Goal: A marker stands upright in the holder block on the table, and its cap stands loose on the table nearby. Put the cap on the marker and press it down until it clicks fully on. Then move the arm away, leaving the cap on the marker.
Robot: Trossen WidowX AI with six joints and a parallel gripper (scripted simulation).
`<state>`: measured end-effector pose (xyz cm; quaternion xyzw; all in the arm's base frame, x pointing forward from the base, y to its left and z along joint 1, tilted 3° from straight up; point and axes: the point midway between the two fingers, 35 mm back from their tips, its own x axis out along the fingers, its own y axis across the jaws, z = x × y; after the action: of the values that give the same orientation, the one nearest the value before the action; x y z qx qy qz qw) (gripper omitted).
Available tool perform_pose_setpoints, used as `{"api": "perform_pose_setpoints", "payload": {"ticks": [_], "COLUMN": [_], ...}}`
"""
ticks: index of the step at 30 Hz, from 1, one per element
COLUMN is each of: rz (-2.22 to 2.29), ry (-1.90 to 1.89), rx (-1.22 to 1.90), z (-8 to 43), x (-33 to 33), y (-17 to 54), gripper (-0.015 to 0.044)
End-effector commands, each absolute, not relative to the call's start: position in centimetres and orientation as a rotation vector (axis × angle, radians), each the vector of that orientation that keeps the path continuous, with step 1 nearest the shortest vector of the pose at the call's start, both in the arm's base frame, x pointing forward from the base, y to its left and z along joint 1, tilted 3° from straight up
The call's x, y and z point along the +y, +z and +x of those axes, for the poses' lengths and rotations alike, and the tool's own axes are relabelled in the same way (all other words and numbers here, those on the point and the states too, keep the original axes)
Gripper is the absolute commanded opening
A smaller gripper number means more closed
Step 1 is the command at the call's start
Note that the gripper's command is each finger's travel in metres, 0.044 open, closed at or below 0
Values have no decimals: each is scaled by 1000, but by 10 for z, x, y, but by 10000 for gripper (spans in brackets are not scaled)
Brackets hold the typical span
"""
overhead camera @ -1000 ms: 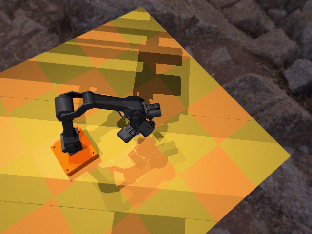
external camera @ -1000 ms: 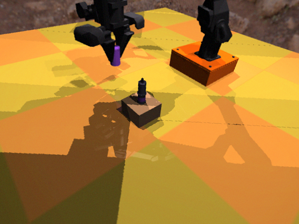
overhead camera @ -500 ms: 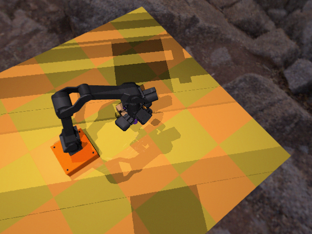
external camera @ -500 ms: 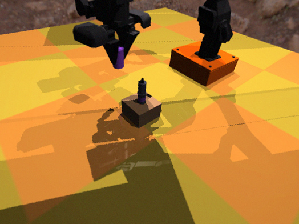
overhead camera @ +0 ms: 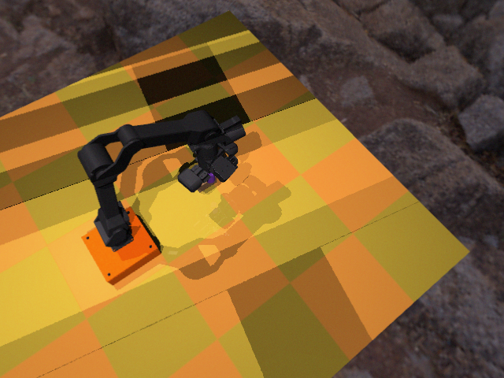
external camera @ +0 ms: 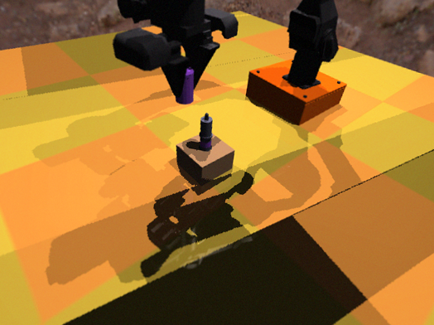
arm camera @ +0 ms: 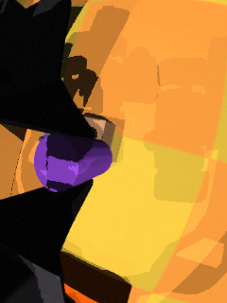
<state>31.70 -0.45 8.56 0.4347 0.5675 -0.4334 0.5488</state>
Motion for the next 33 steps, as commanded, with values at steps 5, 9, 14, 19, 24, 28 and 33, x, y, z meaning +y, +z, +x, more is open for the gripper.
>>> {"api": "perform_pose_setpoints", "payload": {"ticks": [5,9,14,19,24,28,33], "rz": [1046,1049,1051,1051,1051,1051,1051], "ry": [-1025,-1027,-1029,-1029,-1029,-1029,-1029], "rx": [1340,1342,1343,1343,1343,1343,1343], "z": [319,318,316,316,316,317,317], "x": [26,40,53,53,53,53,54], "y": [101,106,112,108,105,100,92], "gripper": [0,0,0,0,0,0,0]}}
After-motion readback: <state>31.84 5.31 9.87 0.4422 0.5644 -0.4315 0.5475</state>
